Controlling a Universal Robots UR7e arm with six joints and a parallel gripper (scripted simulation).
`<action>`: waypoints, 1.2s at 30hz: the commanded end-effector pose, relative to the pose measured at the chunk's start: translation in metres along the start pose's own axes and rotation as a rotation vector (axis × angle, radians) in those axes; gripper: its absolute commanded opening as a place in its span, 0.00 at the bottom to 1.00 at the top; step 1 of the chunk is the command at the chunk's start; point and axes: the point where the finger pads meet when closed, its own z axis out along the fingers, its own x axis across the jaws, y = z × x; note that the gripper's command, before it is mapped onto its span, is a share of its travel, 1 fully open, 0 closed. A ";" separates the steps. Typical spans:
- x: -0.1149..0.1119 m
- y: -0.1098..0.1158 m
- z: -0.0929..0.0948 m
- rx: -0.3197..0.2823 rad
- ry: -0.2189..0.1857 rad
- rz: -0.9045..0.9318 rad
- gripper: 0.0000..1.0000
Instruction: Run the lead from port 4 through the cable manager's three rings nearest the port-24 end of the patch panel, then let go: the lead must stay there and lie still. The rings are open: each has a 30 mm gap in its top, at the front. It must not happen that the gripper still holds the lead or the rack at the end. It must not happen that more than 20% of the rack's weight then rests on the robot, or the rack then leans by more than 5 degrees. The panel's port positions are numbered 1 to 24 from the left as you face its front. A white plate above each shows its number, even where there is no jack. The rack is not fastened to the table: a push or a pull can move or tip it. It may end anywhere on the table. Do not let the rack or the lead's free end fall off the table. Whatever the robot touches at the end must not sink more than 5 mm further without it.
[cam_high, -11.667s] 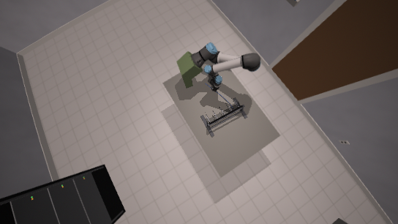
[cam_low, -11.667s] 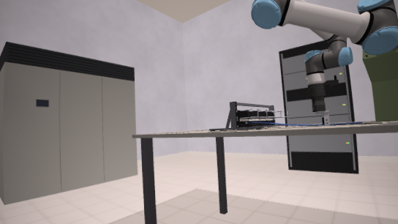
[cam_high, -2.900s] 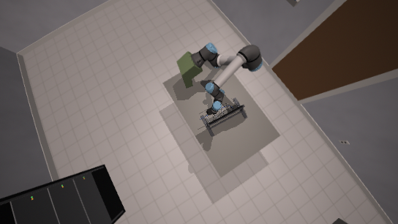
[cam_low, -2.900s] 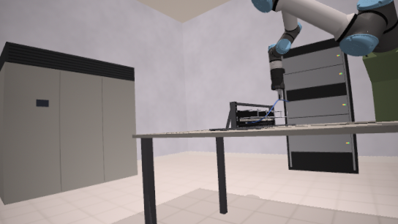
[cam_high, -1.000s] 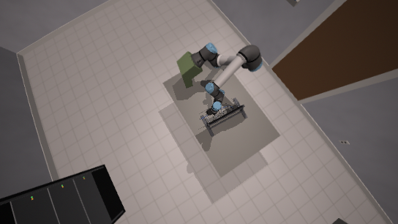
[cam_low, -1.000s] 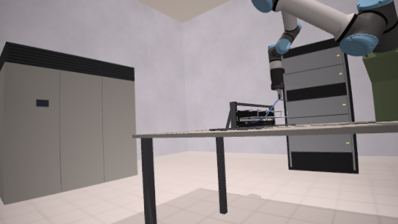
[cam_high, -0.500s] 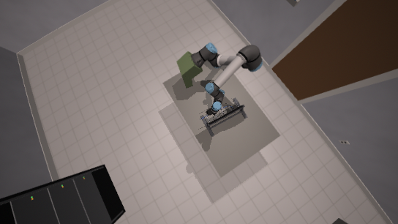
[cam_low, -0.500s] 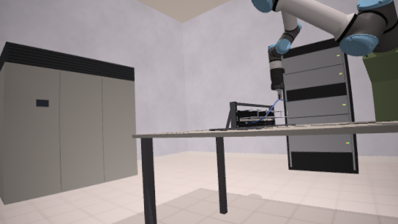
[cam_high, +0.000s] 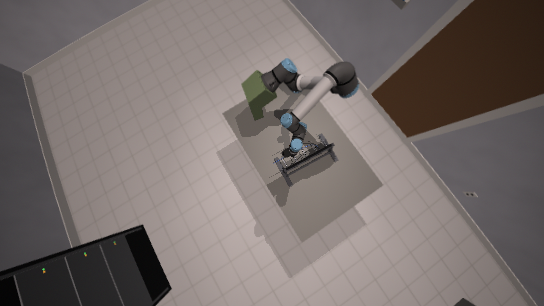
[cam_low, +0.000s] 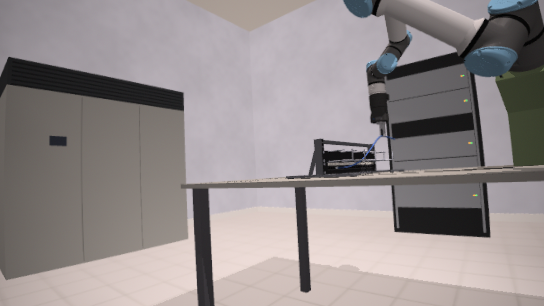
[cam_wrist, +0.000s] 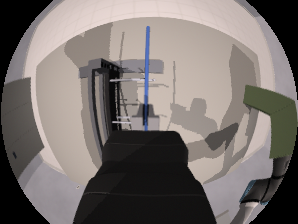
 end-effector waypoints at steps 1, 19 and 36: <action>0.000 0.000 0.000 0.001 -0.001 0.000 0.00; -0.001 0.000 0.016 0.001 -0.001 0.000 0.00; -0.001 -0.001 0.043 0.001 -0.001 0.000 0.00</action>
